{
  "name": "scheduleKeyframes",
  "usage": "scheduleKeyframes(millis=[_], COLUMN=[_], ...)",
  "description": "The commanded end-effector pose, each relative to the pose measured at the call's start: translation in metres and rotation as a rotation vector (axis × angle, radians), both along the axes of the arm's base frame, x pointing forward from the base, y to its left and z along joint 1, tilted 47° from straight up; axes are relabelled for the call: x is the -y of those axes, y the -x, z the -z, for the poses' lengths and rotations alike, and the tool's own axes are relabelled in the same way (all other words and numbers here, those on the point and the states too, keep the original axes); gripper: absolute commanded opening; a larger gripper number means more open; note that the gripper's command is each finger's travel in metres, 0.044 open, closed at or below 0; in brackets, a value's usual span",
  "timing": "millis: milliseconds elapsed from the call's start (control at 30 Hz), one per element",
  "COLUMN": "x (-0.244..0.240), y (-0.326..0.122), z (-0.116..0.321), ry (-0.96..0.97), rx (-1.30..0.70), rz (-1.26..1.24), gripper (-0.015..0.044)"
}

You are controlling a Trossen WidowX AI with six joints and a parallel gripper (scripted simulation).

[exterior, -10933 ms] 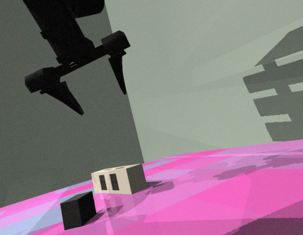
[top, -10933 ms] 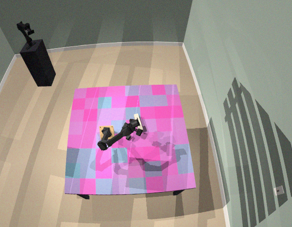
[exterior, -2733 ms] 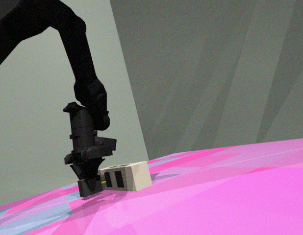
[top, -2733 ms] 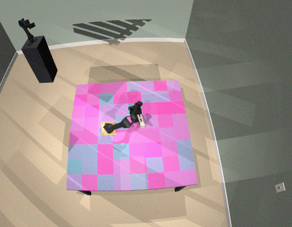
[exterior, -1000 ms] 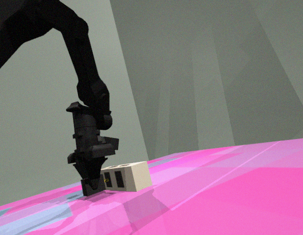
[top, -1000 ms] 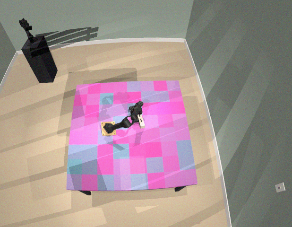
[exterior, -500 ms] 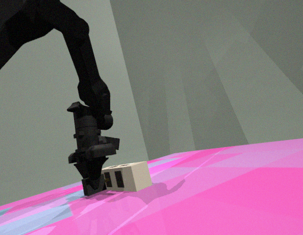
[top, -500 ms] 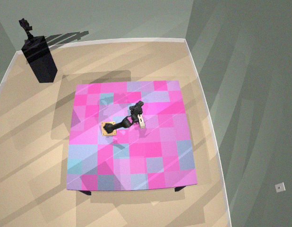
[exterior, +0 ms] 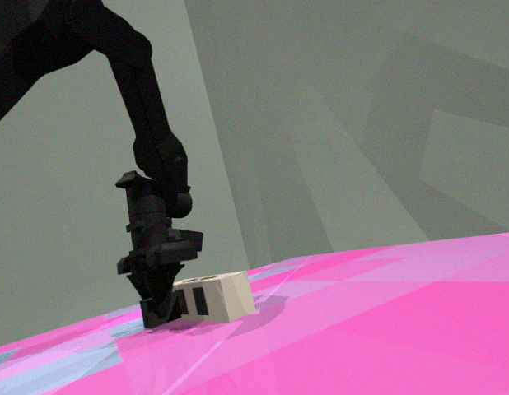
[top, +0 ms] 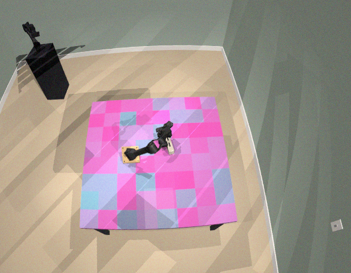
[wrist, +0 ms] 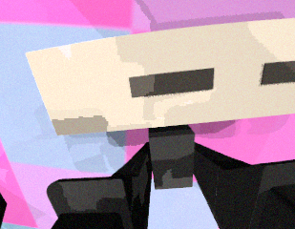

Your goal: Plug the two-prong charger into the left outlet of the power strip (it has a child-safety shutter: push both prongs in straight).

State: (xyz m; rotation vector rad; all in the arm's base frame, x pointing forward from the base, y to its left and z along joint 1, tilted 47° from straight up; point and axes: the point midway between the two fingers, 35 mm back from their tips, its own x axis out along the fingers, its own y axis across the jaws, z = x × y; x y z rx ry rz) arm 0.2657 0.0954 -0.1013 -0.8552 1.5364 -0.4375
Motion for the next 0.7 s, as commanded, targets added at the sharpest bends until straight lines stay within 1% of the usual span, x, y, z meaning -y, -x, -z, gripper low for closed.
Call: scheduleKeyframes(millis=[0,667], x=[-0.0006,-0.002], y=[-0.0025,-0.0072], z=[-0.0004,-0.0001], ry=[0.003,0.003], rx=[0.002,0.002], rz=[-0.006,-0.006], gripper=[0.0,0.0])
